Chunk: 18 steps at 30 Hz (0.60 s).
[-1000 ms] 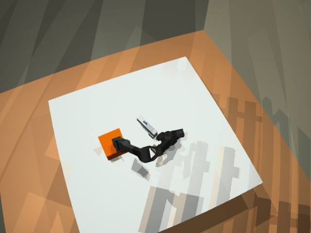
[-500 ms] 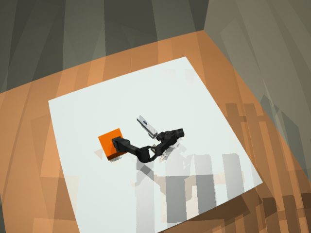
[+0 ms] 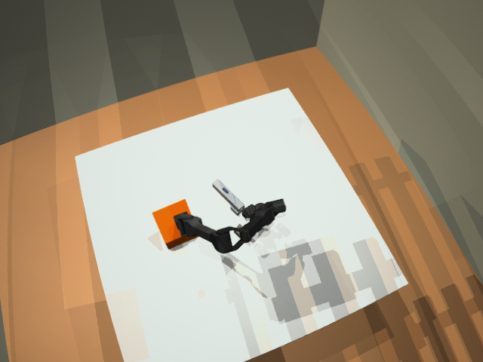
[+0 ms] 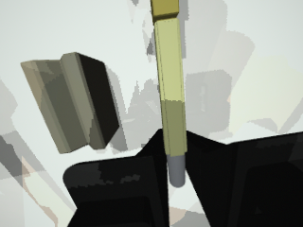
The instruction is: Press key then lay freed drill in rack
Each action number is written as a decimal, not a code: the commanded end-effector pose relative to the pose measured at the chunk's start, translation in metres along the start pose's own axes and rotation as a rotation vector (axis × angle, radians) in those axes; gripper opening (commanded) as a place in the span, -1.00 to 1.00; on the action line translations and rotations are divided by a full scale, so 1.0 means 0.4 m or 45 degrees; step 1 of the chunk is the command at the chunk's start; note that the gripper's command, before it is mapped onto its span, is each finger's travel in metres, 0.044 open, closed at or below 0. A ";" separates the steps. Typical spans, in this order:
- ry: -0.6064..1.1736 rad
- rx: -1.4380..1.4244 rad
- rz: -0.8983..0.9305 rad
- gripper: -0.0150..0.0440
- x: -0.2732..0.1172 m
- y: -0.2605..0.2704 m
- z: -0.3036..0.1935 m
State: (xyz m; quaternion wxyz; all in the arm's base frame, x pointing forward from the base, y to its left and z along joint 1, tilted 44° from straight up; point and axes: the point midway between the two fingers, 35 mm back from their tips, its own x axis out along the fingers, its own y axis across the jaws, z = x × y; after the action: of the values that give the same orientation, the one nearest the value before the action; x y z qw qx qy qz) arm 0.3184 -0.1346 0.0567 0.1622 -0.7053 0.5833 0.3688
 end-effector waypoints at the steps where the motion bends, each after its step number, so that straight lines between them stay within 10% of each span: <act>1: -0.002 0.007 -0.007 -0.49 -0.008 -0.001 0.001; 18: -0.002 0.006 -0.008 -0.49 -0.024 0.003 0.005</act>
State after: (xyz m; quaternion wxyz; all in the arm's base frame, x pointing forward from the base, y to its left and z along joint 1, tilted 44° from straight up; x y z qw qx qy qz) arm 0.3158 -0.1291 0.0606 0.1630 -0.7051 0.5828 0.3696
